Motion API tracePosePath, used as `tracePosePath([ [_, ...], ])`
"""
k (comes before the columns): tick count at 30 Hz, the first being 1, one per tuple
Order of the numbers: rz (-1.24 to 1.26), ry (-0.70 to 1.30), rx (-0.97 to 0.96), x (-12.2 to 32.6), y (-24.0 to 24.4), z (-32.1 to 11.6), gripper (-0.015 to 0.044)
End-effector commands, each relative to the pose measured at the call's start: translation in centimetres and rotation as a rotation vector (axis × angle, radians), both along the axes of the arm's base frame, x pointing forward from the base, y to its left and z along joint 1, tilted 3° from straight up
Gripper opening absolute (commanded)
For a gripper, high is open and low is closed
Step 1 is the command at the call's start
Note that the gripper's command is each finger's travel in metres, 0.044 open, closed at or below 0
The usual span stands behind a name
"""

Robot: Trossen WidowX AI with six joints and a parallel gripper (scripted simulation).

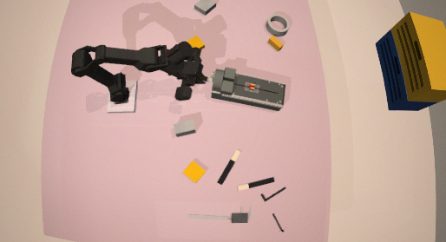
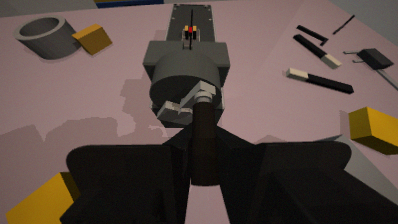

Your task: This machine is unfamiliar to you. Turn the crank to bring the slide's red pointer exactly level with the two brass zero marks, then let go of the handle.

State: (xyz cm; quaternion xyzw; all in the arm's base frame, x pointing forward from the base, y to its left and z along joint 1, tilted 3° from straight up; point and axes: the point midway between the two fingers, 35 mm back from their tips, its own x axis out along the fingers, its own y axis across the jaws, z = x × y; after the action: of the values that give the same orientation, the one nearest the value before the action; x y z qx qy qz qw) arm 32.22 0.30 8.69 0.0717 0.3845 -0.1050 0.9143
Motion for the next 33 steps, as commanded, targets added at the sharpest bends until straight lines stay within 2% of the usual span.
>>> tracePosePath([
  [1, -0.019, 0.008, -0.008, -0.2, -0.8, -0.5, 0.0000],
  [33, -0.019, 0.009, -0.008, -0.3, -1.2, -1.6, 0.0000],
])
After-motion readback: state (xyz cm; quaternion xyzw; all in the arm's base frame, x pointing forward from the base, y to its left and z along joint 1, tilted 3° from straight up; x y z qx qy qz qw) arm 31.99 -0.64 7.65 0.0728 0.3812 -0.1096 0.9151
